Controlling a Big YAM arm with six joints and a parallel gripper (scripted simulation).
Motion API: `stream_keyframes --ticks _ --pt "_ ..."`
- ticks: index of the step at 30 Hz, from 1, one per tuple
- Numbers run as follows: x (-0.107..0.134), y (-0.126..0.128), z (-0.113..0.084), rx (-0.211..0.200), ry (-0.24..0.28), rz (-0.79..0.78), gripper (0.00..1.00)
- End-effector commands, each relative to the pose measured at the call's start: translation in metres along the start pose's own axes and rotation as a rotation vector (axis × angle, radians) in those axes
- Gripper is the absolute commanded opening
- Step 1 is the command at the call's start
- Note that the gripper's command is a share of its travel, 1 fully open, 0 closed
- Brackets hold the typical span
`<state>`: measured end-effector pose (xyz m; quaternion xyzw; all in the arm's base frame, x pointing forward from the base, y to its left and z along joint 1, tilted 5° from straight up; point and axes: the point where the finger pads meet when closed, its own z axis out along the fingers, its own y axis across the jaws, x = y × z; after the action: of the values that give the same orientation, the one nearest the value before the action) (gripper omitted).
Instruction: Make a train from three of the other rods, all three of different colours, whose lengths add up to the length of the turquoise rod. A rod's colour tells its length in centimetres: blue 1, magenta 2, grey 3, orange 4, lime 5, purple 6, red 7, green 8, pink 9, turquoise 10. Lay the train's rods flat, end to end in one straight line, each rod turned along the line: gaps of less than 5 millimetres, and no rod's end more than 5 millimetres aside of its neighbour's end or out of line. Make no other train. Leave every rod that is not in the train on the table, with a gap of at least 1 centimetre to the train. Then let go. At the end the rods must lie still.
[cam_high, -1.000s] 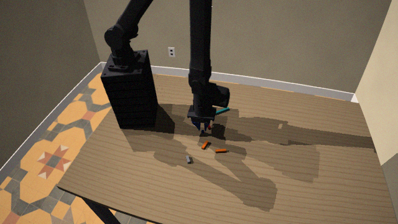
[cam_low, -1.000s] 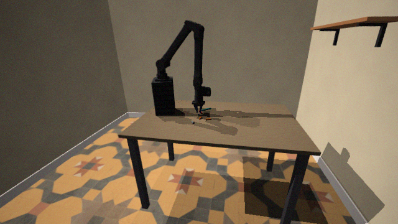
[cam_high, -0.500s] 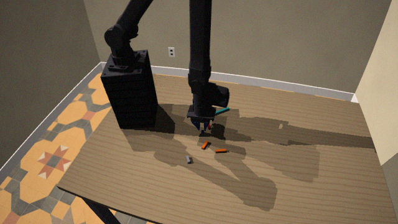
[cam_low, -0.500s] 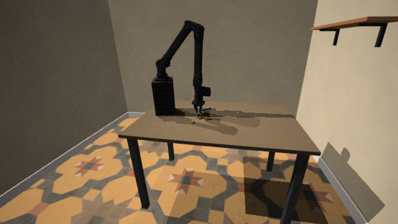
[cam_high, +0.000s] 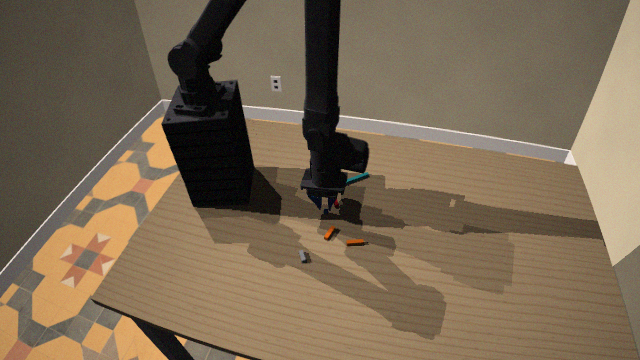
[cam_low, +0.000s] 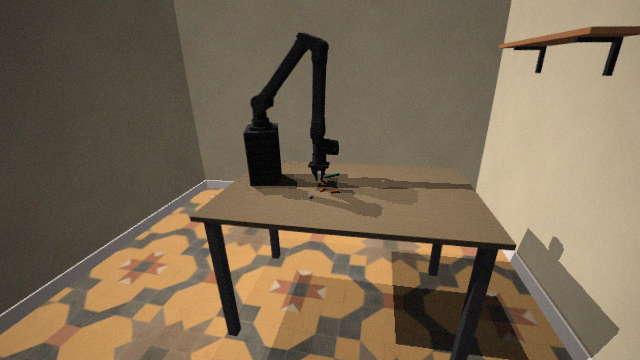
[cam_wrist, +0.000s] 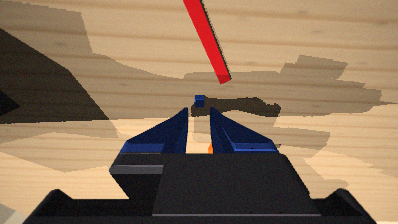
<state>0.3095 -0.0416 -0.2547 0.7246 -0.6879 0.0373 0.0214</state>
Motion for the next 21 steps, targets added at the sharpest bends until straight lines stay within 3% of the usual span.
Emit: stream_keyframes --ticks 1,21 --pt "0.0003 0.0054 0.0048 -0.001 -0.006 0.001 0.23" --pt "0.0011 0.001 0.0071 0.006 -0.005 0.001 0.23"
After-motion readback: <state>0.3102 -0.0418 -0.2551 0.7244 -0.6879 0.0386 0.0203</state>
